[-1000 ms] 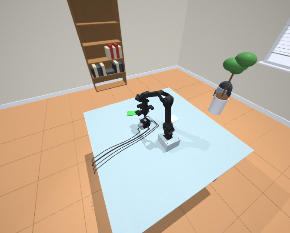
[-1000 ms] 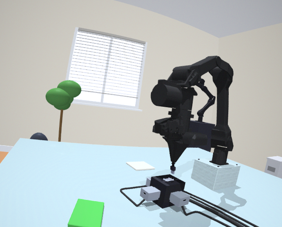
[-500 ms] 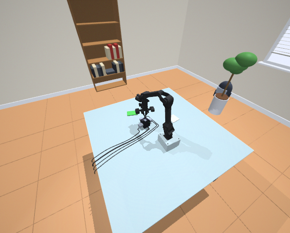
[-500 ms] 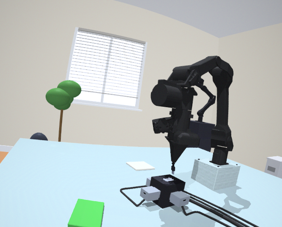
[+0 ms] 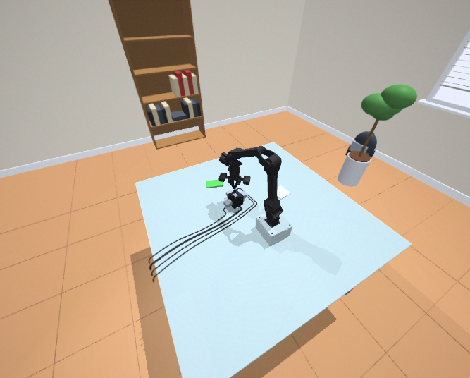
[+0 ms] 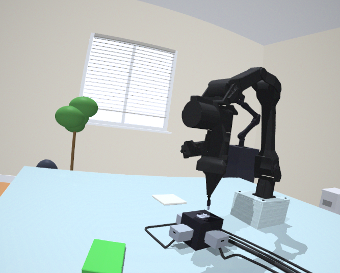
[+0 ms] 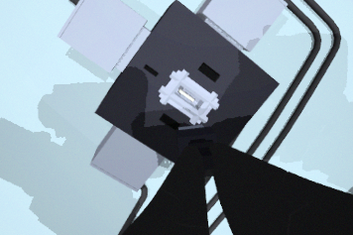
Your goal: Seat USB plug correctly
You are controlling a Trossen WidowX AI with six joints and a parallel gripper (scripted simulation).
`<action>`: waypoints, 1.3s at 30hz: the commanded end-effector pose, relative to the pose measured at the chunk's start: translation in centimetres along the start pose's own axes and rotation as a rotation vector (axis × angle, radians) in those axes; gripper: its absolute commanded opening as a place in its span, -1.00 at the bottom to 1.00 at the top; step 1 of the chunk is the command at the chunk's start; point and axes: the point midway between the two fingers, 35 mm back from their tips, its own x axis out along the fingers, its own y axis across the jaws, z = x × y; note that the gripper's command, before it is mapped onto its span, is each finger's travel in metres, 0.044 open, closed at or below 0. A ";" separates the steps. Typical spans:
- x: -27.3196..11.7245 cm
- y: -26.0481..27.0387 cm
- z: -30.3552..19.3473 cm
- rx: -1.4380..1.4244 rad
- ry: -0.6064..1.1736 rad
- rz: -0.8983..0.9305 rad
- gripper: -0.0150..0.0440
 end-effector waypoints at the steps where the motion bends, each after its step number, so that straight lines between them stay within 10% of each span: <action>1: 0.0 0.0 0.0 0.096 0.000 -0.001 -0.49; 39: 0.0 0.0 0.0 0.707 -0.001 0.000 -0.49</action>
